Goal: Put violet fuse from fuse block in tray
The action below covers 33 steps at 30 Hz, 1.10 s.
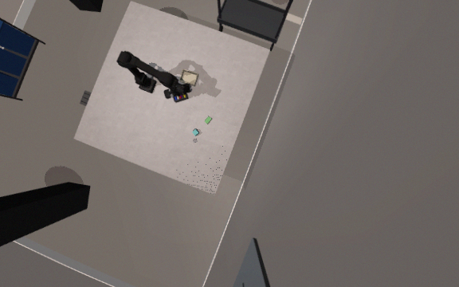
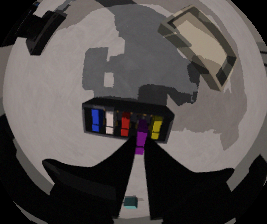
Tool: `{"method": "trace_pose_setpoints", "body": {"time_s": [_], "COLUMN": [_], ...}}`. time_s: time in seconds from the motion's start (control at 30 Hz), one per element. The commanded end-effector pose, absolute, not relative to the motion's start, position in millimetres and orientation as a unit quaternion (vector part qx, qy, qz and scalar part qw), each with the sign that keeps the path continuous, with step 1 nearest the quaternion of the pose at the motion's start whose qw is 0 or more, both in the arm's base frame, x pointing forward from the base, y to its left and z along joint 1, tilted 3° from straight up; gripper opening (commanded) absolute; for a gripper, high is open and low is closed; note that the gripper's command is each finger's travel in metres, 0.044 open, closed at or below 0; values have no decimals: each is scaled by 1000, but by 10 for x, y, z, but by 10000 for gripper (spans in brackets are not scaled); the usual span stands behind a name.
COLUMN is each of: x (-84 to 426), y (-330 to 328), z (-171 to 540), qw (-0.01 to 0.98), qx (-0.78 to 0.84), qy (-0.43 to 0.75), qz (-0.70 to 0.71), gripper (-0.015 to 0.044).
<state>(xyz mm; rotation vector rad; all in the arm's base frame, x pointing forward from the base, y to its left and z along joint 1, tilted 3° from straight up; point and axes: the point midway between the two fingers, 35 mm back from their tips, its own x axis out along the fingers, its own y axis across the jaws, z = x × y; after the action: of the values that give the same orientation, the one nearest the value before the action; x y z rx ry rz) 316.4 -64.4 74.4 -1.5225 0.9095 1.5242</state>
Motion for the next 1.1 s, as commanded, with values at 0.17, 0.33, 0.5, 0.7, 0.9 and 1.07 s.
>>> {"method": "trace_pose_setpoints", "body": {"time_s": [0.17,0.33,0.5,0.7,0.9,1.07], "x": [3164,3164,3162,3158,3189,3278], "y": [-640,-642,-646,-649,-570,-296], "z": [797,841,922,1016,1032,1050], "qw": [392,392,392,392,393,393], "qx": [-599,-599,-599,-599,-599,-599], "qy": [356,356,356,356,356,355], "qz": [600,600,600,600,600,600], "gripper": [0,0,0,0,0,0]}}
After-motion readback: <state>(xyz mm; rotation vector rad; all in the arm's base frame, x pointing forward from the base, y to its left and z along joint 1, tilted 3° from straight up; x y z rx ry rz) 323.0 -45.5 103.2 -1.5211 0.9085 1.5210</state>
